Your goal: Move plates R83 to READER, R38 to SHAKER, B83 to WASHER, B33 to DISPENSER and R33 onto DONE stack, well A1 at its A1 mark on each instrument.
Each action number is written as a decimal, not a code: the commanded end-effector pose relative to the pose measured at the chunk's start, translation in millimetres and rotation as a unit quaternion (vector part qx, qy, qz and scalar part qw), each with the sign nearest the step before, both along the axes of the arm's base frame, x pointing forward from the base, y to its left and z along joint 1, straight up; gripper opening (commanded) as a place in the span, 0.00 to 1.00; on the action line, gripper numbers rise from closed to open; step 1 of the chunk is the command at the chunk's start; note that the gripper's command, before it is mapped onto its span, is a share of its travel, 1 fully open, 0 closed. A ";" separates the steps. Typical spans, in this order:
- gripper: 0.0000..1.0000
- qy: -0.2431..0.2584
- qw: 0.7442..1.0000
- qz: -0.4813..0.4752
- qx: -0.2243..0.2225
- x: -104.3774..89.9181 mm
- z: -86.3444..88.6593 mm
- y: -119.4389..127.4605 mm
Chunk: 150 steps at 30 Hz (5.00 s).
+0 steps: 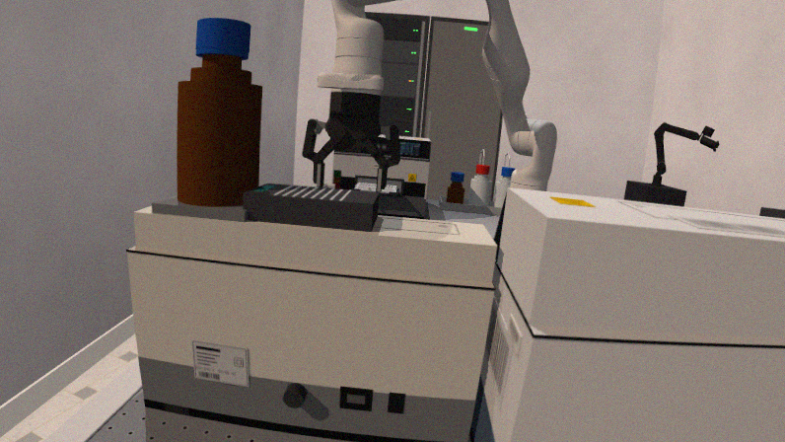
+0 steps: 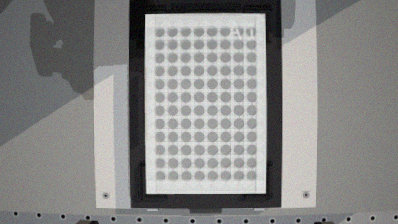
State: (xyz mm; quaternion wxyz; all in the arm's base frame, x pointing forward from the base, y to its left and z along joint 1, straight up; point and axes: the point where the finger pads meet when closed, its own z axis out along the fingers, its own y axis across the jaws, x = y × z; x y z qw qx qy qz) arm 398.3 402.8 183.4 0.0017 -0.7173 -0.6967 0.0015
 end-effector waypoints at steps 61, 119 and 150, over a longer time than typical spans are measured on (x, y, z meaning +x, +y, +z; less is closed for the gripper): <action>1.00 -0.001 1.000 0.001 0.000 2.3 -24.5 56.3; 1.00 -0.001 1.000 0.002 0.000 1.1 -91.0 56.4; 1.00 -0.001 1.000 0.001 0.000 1.1 -105.3 56.3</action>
